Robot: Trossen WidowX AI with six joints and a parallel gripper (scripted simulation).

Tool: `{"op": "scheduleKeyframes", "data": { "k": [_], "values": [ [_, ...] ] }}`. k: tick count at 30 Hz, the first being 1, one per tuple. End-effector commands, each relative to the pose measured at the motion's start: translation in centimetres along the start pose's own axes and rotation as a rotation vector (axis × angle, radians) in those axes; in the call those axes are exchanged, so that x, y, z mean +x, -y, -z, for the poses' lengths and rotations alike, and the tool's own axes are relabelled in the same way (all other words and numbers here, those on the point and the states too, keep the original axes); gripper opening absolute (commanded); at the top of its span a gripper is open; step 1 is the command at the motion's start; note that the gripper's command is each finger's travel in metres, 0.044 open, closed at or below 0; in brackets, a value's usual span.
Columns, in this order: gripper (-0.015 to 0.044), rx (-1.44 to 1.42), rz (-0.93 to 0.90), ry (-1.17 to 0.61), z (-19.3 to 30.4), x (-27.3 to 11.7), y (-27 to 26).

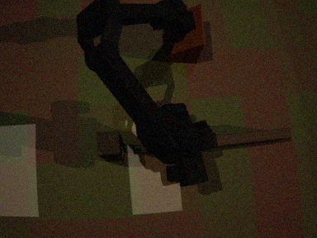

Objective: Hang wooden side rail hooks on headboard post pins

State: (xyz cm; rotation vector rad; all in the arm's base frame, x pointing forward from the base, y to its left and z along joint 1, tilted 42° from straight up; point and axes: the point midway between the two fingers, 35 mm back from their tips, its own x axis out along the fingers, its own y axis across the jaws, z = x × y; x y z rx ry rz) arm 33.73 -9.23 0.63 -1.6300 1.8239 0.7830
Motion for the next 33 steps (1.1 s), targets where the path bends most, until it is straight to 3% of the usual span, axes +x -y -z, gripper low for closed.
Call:
{"op": "scheduleKeyframes", "data": {
  "k": [1,33],
  "values": [
    [0.0000,-0.005,0.017,0.001,-0.10,-0.73,0.31],
    [0.0000,-0.005,0.017,0.001,-0.10,-1.26,0.30]
  ]
}}
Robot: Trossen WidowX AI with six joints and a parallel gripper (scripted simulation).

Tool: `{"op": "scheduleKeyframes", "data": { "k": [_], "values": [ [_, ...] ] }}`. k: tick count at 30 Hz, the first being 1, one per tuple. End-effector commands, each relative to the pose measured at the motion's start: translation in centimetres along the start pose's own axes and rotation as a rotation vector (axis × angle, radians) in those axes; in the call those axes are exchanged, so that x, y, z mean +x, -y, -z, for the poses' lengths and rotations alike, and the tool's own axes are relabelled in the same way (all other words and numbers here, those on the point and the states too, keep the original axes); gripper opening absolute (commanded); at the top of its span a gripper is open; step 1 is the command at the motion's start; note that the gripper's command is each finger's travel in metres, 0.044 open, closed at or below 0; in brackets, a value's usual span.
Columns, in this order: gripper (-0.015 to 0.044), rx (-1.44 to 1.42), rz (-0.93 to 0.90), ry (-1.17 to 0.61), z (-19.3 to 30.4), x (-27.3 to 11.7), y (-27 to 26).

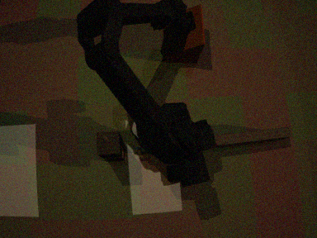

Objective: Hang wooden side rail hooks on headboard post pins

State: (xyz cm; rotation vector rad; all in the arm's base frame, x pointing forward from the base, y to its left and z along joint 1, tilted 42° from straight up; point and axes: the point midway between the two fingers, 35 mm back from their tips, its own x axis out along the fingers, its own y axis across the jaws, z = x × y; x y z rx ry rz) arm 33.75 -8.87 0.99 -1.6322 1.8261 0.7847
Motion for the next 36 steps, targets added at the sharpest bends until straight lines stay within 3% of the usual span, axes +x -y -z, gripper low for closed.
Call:
{"op": "scheduleKeyframes", "data": {
  "k": [1,36],
  "values": [
    [0.0000,-0.003,0.018,0.003,-0.08,-0.77,0.33],
    [0.0000,-0.003,0.018,0.003,-0.08,-1.35,0.32]
  ]
}}
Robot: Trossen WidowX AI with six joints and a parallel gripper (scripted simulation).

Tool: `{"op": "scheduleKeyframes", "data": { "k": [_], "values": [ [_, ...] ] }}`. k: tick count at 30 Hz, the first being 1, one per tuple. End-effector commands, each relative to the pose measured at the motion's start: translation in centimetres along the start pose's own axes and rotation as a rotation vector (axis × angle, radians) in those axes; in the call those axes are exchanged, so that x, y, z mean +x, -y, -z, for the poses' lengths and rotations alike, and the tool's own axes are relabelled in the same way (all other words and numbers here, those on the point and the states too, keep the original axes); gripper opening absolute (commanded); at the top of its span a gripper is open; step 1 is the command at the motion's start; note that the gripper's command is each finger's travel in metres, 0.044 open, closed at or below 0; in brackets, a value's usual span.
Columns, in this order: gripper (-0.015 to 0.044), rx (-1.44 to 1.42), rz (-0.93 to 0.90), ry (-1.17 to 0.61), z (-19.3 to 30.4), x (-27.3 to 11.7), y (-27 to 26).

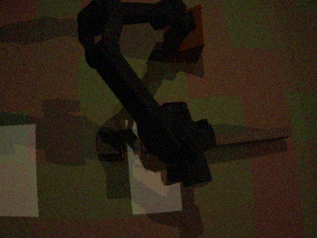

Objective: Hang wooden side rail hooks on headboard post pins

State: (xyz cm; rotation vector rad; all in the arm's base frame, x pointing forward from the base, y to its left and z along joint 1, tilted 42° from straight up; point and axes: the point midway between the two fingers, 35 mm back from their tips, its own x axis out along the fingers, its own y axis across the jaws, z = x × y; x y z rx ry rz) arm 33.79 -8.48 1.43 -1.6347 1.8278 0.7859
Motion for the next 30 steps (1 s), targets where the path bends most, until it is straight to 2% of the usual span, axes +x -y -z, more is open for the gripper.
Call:
{"op": "scheduleKeyframes", "data": {
  "k": [1,30],
  "values": [
    [0.0000,0.000,0.019,0.005,-0.08,-0.78,0.34],
    [0.0000,0.000,0.019,0.006,-0.08,-1.26,0.33]
  ]
}}
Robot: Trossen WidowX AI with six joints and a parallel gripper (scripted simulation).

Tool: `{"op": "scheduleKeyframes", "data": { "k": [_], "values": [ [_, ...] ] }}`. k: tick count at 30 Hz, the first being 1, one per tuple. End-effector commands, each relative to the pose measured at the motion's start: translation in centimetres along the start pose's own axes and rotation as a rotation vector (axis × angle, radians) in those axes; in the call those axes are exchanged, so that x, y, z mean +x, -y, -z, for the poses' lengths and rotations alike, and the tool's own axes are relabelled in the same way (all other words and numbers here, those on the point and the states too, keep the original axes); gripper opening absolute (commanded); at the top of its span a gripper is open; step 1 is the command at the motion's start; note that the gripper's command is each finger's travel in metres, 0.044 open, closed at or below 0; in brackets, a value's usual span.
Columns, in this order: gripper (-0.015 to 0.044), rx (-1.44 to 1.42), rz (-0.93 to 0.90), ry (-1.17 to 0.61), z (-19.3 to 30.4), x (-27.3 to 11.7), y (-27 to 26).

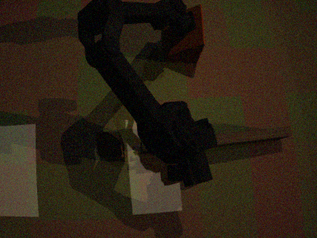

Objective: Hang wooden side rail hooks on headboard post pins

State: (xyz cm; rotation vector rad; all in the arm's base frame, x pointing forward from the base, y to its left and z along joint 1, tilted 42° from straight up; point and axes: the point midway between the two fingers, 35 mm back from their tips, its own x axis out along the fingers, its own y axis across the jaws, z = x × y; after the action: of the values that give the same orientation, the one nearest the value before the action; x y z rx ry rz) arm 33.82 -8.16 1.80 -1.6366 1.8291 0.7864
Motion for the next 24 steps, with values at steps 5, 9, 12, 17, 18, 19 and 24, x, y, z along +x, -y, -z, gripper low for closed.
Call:
{"op": "scheduleKeyframes", "data": {
  "k": [5,9,12,17,18,19,24],
  "values": [
    [0.0000,0.001,0.019,0.007,-0.09,-0.86,0.35],
    [0.0000,0.001,0.019,0.007,-0.09,-0.93,0.34],
    [0.0000,0.001,0.019,0.007,-0.09,-0.98,0.34],
    [0.0000,0.001,0.019,0.008,-0.09,-1.06,0.34],
    [0.0000,0.001,0.019,0.008,-0.09,-1.08,0.34],
    [0.0000,0.001,0.019,0.008,-0.09,-1.09,0.34],
    [0.0000,0.001,0.019,0.008,-0.09,-1.18,0.34]
  ]
}}
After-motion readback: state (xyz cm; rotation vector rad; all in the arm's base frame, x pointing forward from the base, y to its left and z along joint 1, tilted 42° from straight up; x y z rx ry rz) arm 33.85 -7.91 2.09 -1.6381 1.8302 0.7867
